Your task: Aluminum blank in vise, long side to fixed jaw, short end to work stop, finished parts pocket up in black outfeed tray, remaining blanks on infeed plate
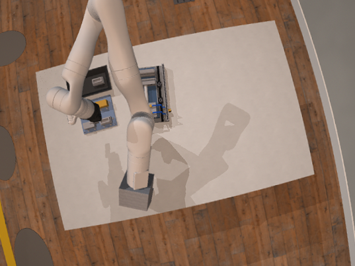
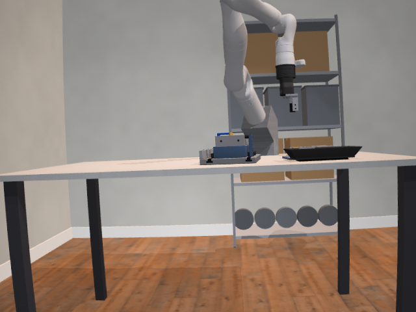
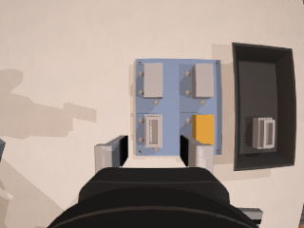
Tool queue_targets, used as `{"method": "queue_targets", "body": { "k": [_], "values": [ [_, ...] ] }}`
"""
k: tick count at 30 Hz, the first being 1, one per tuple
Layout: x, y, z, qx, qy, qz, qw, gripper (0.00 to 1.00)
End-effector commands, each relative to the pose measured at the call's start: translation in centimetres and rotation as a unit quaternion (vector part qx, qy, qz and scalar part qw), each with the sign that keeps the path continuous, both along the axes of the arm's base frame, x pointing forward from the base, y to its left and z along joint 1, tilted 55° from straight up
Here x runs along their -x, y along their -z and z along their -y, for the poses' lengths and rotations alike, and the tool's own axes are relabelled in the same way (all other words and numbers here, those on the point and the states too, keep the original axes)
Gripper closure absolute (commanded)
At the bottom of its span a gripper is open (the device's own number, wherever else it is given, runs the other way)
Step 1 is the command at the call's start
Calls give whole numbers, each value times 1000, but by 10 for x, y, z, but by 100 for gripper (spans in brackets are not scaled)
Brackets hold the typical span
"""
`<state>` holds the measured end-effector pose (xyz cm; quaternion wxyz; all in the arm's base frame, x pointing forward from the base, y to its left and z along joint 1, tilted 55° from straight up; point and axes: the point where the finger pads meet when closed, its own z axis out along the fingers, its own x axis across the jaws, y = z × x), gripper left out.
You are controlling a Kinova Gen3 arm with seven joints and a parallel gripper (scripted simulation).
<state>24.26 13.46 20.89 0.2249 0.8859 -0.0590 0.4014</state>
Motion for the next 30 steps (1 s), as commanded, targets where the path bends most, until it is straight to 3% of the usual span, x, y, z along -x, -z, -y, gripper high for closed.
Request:
{"method": "queue_targets", "body": {
  "k": [1,21,30],
  "values": [
    [0,0,0,0,0,0,1000,0],
    [0,0,0,0,0,0,1000,0],
    [-9,8,5,-1,0,0,1000,0]
  ]
}}
